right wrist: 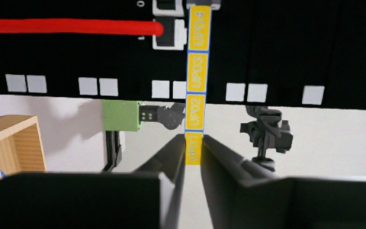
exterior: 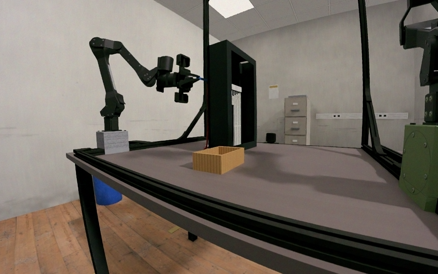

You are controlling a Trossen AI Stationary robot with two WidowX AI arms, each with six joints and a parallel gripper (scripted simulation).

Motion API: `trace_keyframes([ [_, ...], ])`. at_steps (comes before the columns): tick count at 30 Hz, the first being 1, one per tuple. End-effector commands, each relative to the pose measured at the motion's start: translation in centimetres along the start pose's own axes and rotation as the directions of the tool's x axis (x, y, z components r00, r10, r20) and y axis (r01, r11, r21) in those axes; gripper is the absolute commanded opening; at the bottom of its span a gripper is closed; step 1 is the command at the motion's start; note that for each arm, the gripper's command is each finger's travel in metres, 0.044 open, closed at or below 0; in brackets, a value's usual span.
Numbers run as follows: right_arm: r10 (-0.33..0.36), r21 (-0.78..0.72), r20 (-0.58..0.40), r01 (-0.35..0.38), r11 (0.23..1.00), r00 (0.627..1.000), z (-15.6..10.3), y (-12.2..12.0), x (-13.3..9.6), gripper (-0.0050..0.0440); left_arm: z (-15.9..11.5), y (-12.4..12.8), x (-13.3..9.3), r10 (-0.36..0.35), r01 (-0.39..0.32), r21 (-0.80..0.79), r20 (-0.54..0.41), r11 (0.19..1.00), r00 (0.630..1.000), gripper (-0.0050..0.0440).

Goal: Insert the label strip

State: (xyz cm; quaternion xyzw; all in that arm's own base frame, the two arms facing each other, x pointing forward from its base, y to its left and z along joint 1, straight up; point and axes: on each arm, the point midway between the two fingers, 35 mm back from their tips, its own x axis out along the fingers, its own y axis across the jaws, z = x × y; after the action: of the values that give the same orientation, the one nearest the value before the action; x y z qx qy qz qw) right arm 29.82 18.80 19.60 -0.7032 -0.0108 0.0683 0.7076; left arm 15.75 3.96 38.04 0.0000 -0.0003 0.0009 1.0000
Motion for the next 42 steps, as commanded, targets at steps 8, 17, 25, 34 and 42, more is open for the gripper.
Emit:
trace_keyframes([
  [8, -0.005, 0.006, 0.003, 0.005, 1.0, 1.0, -0.1, -0.23, -0.08, -0.005, 0.28, -0.05, -0.01, 0.0, 0.0, 0.006, 0.001, 1.0, 1.0, 0.044],
  [17, -0.005, 0.006, 0.003, 0.005, 1.0, 1.0, -0.28, -0.22, -0.1, -0.005, 0.28, -0.05, -0.01, 0.0, 0.0, 0.006, 0.001, 1.0, 1.0, 0.044],
  [25, -0.005, 0.006, 0.003, 0.005, 1.0, 1.0, -0.31, -0.35, -0.11, -0.005, 0.28, -0.05, -0.01, 0.0, 0.0, 0.006, 0.001, 1.0, 1.0, 0.044],
  [34, -0.005, 0.006, 0.003, 0.005, 1.0, 1.0, -0.32, -0.58, -0.11, -0.005, 0.28, -0.05, -0.01, 0.0, 0.0, 0.006, 0.001, 1.0, 1.0, 0.044],
  [42, -0.005, 0.006, 0.003, 0.005, 1.0, 1.0, -0.3, -0.73, -0.1, -0.005, 0.28, -0.05, -0.01, 0.0, 0.0, 0.006, 0.001, 1.0, 1.0, 0.044],
])
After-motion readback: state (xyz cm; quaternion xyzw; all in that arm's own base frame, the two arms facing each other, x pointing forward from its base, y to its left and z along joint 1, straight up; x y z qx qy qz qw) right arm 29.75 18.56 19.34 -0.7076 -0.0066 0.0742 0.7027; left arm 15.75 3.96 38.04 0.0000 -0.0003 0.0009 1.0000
